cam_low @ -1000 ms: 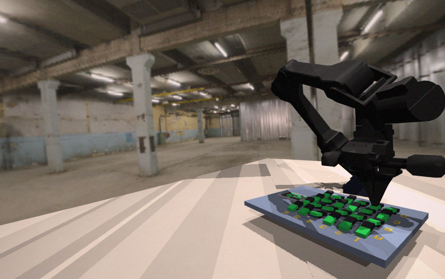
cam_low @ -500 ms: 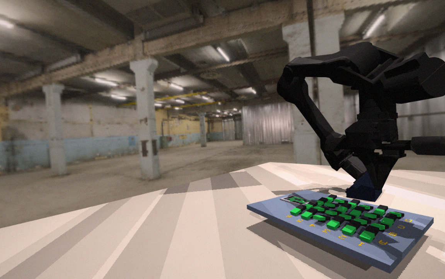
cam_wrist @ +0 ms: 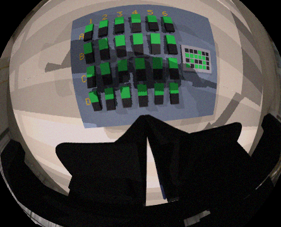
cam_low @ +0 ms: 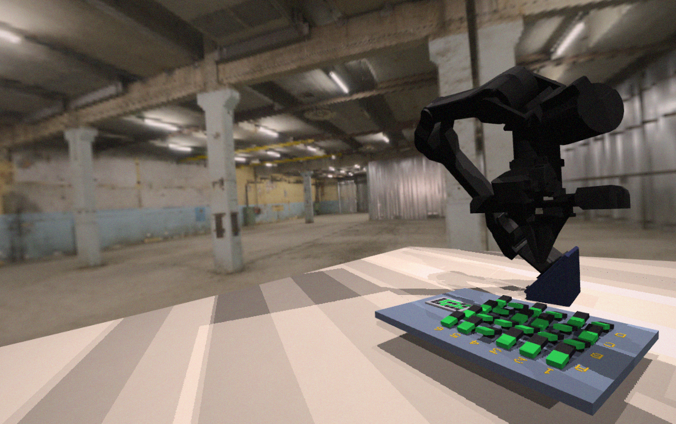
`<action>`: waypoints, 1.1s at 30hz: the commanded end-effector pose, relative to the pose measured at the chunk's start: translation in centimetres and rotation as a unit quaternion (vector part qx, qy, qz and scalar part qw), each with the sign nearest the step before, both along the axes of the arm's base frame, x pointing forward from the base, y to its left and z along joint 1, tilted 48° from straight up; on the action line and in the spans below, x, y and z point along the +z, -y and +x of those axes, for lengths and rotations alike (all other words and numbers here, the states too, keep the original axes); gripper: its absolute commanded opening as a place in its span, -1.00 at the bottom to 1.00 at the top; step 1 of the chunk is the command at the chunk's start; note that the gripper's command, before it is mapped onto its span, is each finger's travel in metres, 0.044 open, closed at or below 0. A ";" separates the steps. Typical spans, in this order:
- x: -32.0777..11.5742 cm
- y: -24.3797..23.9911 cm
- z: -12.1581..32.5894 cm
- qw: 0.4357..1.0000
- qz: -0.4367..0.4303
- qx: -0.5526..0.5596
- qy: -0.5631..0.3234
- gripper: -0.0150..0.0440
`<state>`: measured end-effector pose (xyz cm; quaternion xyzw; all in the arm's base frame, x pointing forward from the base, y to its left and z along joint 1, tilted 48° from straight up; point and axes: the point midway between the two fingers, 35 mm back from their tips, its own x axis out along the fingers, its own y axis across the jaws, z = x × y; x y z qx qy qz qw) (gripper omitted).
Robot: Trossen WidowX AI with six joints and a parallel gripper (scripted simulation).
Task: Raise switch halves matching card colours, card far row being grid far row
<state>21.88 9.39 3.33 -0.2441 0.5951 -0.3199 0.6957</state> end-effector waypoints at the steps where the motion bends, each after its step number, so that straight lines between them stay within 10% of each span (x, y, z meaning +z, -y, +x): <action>1: -1.0 1.5 -0.1 1.000 -0.005 0.006 0.000 -0.49; 33: -3.7 4.6 0.1 1.000 -0.008 0.010 0.005 -0.49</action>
